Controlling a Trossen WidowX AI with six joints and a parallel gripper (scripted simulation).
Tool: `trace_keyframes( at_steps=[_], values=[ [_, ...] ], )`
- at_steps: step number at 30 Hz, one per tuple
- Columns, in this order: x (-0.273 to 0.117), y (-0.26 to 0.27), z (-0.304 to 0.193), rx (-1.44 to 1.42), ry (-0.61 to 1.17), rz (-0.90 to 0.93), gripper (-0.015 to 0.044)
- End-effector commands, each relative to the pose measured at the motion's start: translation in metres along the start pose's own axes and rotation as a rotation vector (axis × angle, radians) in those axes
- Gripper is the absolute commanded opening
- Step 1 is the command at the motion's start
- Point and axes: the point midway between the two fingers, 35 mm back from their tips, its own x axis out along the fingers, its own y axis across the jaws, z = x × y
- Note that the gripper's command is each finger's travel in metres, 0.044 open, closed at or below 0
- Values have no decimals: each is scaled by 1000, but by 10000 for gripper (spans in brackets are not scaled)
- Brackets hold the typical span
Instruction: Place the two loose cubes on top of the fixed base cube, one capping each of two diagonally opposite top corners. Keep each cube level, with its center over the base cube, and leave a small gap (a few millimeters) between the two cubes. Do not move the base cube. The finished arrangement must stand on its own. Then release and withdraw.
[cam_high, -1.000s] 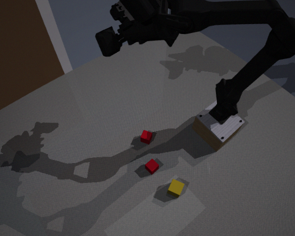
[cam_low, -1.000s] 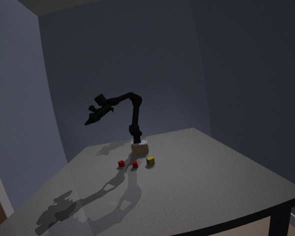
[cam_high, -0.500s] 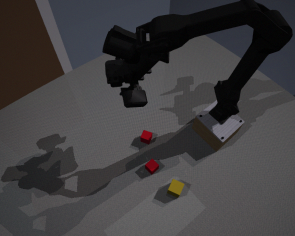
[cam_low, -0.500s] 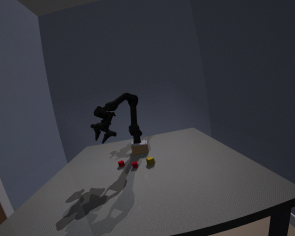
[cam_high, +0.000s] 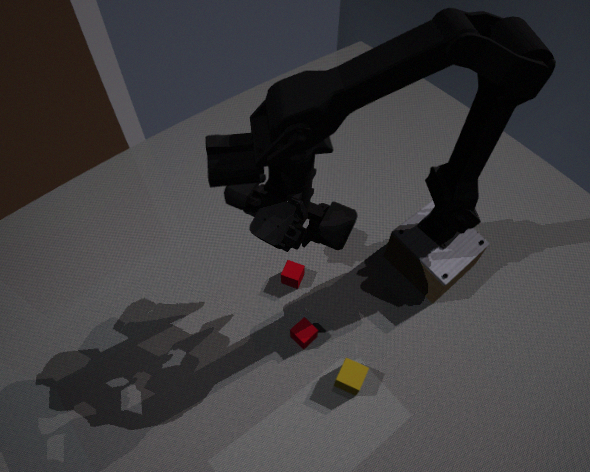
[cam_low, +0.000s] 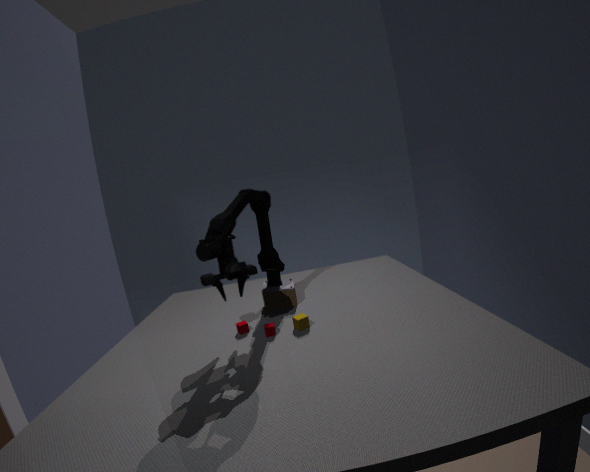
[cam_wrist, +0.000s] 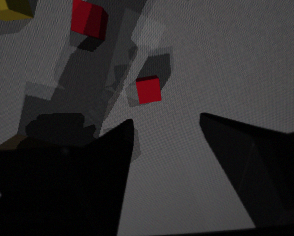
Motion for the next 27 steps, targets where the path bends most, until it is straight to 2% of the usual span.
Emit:
trace_keyframes(
  at_steps=[1, 6, 13, 27],
  values=[
    [2, 7, 2, -66, -1, 43, 265],
    [4, 7, 2, -66, -1, 43, 265],
    [63, 10, 2, -66, -1, 43, 265],
    [81, 11, 2, -66, -1, 44, 265]
  ],
)
